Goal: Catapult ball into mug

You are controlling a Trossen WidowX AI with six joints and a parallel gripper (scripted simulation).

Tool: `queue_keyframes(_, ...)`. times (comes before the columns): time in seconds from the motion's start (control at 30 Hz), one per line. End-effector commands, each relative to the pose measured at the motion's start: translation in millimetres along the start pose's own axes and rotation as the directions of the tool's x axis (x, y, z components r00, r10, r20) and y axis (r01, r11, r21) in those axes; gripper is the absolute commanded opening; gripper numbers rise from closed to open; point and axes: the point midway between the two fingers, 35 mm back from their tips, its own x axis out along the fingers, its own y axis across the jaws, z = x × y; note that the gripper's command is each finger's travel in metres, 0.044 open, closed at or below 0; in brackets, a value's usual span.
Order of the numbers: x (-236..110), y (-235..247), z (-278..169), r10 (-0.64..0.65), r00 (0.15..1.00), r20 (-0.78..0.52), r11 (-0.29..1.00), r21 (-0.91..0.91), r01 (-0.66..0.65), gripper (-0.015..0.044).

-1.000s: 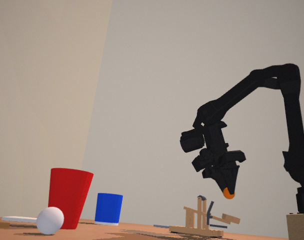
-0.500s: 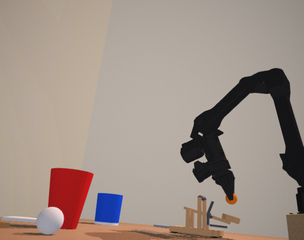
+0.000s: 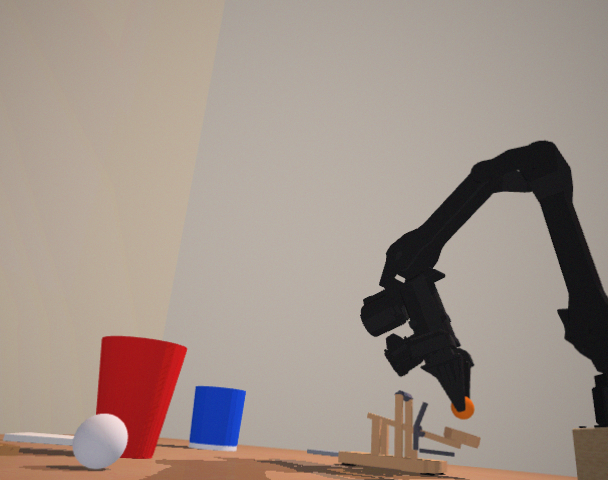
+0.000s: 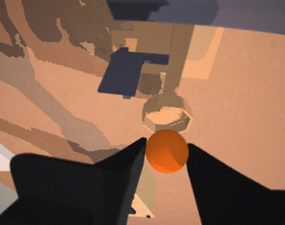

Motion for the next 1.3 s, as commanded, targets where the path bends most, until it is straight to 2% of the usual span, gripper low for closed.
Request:
queue_keyframes(0.0, 5.4, -0.1, 0.1, -0.002, 1.000, -0.007, 1.000, 0.004, 0.002, 0.0000)
queue_keyframes(0.33, 18.0, 0.5, 4.6, -0.002, 1.000, -0.007, 1.000, 0.004, 0.002, 0.0000)
queue_keyframes(0.53, 11.8, 0.1, 4.8, -0.001, 1.000, 0.002, 1.000, 0.002, 0.001, 0.0000)
queue_keyframes(0.87, 9.4, 0.0, 4.5, -0.001, 1.000, 0.003, 1.000, 0.002, 0.001, 0.0263)
queue_keyframes(0.93, -9.7, -0.8, 1.0, -0.003, 1.000, 0.007, 1.000, 0.002, 0.003, 0.0315)
queue_keyframes(1.07, -71.7, -0.7, -21.6, -0.008, 1.000, 0.019, 1.000, 0.002, 0.008, 0.0420)
queue_keyframes(1.1, -83.0, -0.1, -27.8, -0.008, 1.000, 0.021, 1.000, 0.002, 0.008, 0.0440)
queue_keyframes(1.17, -91.9, 0.4, -33.1, -0.009, 1.000, 0.022, 1.000, 0.002, 0.009, 0.0440)
queue_keyframes(1.23, -91.9, 0.4, -33.1, -0.009, 1.000, 0.022, 1.000, 0.002, 0.009, 0.0440)
queue_keyframes(1.27, -75.8, -0.5, -20.7, -0.008, 0.999, 0.032, 1.000, 0.005, 0.008, 0.0440)
